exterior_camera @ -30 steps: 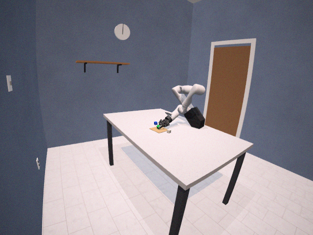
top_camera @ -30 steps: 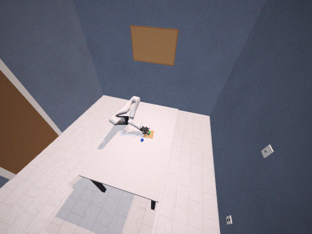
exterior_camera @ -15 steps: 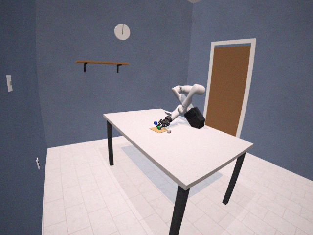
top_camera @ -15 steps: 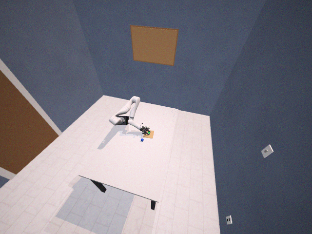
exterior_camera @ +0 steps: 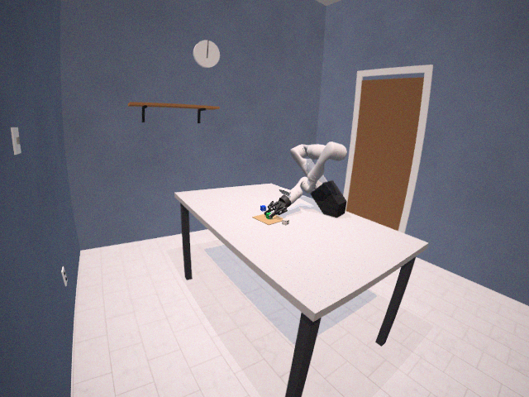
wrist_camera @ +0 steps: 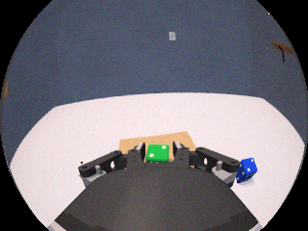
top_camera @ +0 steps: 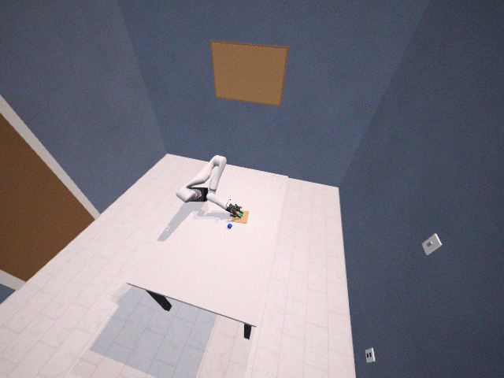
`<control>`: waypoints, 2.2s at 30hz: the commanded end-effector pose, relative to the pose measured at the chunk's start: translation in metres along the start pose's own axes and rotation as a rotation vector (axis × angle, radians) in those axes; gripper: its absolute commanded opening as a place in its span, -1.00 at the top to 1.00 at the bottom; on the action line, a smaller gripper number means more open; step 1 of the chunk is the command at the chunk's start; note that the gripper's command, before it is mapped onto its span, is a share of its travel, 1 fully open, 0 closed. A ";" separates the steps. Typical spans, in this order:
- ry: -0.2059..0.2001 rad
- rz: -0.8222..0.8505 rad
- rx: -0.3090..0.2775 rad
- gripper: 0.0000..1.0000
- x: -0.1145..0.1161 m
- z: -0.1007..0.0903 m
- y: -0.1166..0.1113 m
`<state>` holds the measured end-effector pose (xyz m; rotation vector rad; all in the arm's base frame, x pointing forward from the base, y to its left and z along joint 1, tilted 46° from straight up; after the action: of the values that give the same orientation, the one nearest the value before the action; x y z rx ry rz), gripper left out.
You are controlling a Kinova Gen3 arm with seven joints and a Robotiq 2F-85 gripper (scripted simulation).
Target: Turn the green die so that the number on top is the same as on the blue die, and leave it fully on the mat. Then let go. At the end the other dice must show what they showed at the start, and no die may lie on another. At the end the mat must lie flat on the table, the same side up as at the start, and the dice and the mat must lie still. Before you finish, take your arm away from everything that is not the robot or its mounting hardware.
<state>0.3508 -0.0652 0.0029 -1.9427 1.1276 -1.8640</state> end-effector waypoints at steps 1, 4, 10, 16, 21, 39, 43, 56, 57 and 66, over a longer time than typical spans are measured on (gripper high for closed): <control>0.003 0.010 0.008 0.07 0.001 0.001 -0.001; 0.003 0.010 0.008 0.07 0.001 0.001 -0.001; 0.003 0.010 0.008 0.07 0.001 0.001 -0.001; 0.003 0.010 0.008 0.07 0.001 0.001 -0.001; 0.003 0.010 0.008 0.07 0.001 0.001 -0.001; 0.003 0.010 0.008 0.07 0.001 -0.021 -0.001; 0.003 0.010 0.008 0.07 0.001 -0.029 -0.001; 0.003 0.010 0.008 0.07 0.000 -0.049 -0.001; 0.003 0.010 0.008 0.07 0.000 -0.049 -0.001; 0.002 0.010 -0.003 0.07 0.000 -0.049 -0.003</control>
<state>0.3062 -0.0497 0.0110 -1.9334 1.1348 -1.8651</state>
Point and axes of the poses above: the point where the finger pads meet when closed, its own z axis out along the fingers, its own x axis across the jaws, y = z × x, the point moved 8 cm from there along -z, back along the fingers, and after that the axes turned 5 degrees about -z, right-handed, at the moved point
